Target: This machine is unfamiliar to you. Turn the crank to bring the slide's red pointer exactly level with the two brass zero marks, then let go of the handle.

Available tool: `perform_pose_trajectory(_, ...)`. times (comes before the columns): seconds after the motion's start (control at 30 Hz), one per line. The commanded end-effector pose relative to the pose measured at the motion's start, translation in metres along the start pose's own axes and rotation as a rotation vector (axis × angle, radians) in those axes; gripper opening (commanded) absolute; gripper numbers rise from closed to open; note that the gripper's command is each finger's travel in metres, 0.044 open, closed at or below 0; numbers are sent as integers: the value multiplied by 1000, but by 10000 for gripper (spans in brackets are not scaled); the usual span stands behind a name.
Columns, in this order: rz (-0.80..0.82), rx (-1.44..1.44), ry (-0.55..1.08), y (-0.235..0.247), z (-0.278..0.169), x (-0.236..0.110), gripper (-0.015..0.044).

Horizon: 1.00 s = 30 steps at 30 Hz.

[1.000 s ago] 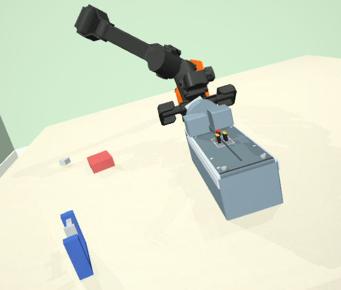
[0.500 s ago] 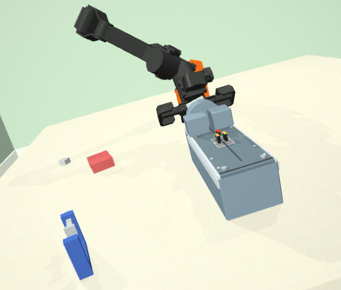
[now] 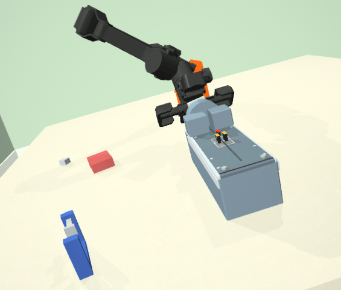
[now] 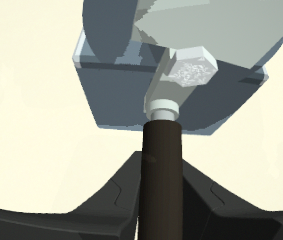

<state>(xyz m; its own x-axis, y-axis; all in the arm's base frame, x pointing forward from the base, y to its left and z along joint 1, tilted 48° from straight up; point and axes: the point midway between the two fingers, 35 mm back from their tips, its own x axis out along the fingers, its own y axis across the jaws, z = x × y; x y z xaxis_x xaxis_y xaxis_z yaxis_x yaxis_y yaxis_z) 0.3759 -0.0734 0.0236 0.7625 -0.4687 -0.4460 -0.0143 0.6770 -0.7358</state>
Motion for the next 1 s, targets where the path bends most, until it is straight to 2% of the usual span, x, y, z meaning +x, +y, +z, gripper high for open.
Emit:
perform_pose_trajectory(0.0,-25,10,8,-9,-1,1,0)
perform_pose_trajectory(0.97,-25,10,7,-16,0,-1,0)
